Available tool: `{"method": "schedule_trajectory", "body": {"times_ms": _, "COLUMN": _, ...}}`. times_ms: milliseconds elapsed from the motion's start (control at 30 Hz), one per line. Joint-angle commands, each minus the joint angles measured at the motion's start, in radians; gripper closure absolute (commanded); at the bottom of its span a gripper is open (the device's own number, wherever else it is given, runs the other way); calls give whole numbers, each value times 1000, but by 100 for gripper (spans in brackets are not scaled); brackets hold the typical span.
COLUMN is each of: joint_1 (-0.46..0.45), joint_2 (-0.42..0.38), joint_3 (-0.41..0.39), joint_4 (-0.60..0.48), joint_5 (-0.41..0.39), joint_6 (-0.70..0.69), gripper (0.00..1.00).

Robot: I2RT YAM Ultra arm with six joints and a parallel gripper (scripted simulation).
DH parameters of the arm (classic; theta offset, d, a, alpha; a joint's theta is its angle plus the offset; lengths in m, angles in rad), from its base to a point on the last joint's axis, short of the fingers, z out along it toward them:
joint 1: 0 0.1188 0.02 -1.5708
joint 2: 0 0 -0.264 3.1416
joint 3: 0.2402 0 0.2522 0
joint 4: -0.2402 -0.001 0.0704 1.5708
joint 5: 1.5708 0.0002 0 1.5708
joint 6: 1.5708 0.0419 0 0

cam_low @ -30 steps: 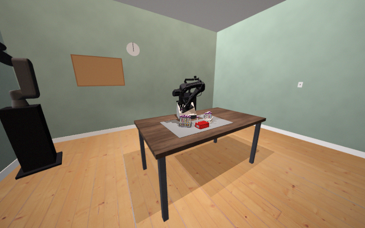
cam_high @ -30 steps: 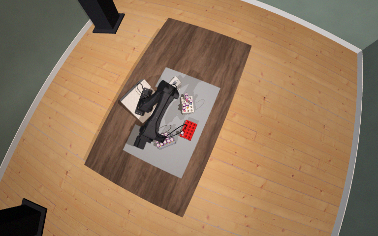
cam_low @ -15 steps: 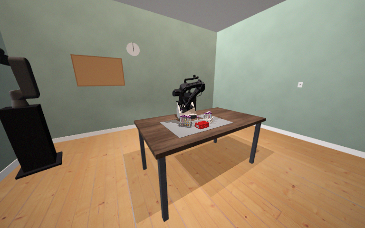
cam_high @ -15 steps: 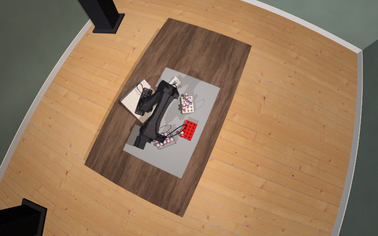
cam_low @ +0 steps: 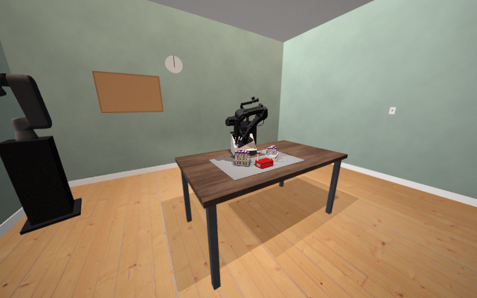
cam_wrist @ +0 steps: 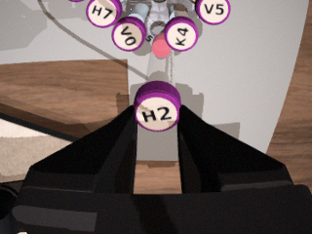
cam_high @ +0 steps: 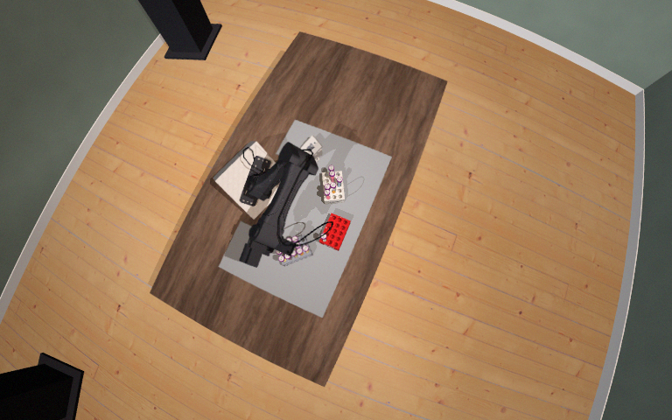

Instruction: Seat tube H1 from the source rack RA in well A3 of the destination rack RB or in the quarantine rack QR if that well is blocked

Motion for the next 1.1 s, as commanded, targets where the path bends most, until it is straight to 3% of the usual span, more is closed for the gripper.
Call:
{"method": "schedule_trajectory", "body": {"times_ms": 0, "joint_1": 3, "joint_2": -17, "joint_3": -1, "joint_4": 18, "joint_5": -1, "joint_6": 17, "gripper": 100}}
{"method": "schedule_trajectory", "body": {"times_ms": 333, "joint_1": 17, "joint_2": -30, "joint_3": -33, "joint_4": 30, "joint_5": 0, "joint_6": 26, "gripper": 100}}
{"method": "schedule_trajectory", "body": {"times_ms": 367, "joint_1": 9, "joint_2": -32, "joint_3": 6, "joint_4": 25, "joint_5": 2, "joint_6": 30, "gripper": 100}}
{"method": "schedule_trajectory", "body": {"times_ms": 467, "joint_1": 24, "joint_2": -33, "joint_3": 3, "joint_4": 38, "joint_5": 3, "joint_6": 35, "gripper": 100}}
{"method": "schedule_trajectory", "body": {"times_ms": 667, "joint_1": 32, "joint_2": -33, "joint_3": -47, "joint_4": 50, "joint_5": 7, "joint_6": 43, "gripper": 100}}
{"method": "schedule_trajectory", "body": {"times_ms": 1067, "joint_1": 47, "joint_2": -38, "joint_3": -36, "joint_4": 69, "joint_5": 6, "joint_6": 61, "gripper": 100}}
